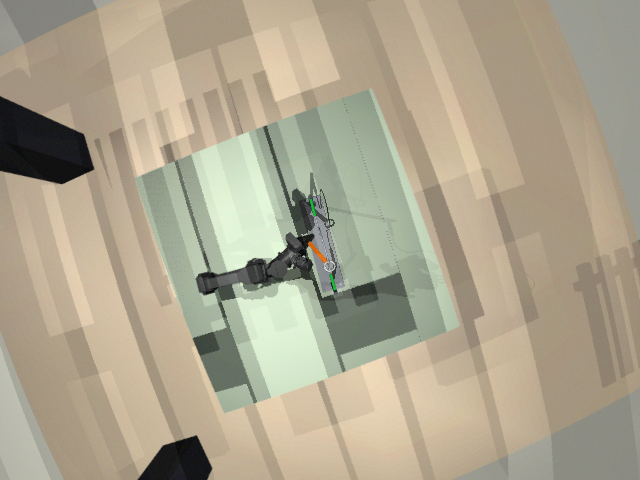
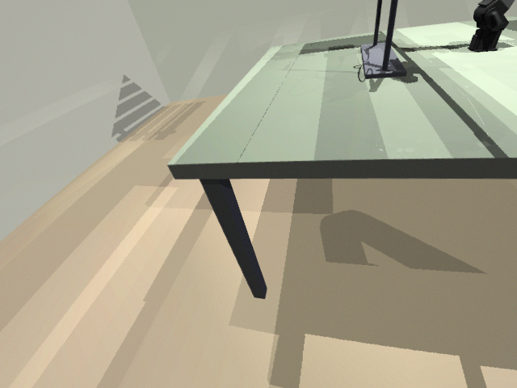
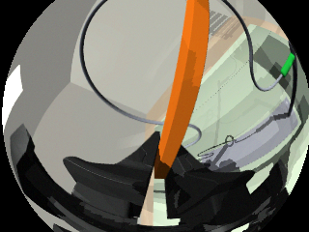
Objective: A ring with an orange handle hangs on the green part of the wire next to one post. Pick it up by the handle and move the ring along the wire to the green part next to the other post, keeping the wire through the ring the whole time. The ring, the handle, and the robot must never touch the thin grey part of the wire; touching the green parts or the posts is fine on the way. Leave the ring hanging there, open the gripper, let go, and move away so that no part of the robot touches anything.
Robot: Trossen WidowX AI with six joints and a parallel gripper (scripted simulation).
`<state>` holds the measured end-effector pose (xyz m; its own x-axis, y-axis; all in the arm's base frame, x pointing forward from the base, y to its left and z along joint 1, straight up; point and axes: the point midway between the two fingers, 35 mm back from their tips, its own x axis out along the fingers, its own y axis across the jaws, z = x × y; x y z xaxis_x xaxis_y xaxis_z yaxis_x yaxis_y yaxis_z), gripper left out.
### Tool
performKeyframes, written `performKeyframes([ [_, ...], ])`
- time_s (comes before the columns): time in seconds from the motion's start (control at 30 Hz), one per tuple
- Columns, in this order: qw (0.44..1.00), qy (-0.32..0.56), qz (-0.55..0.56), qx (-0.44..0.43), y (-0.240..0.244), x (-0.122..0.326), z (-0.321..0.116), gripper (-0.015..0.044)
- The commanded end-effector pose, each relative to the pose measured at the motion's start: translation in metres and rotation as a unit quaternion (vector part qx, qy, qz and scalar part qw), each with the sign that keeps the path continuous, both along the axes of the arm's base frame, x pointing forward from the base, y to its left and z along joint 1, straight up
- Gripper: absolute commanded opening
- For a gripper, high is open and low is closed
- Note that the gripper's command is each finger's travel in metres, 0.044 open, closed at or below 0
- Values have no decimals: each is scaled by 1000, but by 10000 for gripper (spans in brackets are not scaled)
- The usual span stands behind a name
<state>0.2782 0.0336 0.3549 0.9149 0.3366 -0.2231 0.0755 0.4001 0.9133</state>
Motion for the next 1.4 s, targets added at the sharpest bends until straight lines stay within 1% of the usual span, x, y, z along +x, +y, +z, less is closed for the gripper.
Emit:
performKeyframes([
  [0.0, 1000, -1, -1, -25, -1, 0, 2, -150],
  [0.73, 987, 19, -9, -156, -6, -1, -7, -150],
  [1.37, 958, 36, -18, -283, -14, -1, -14, -150],
])
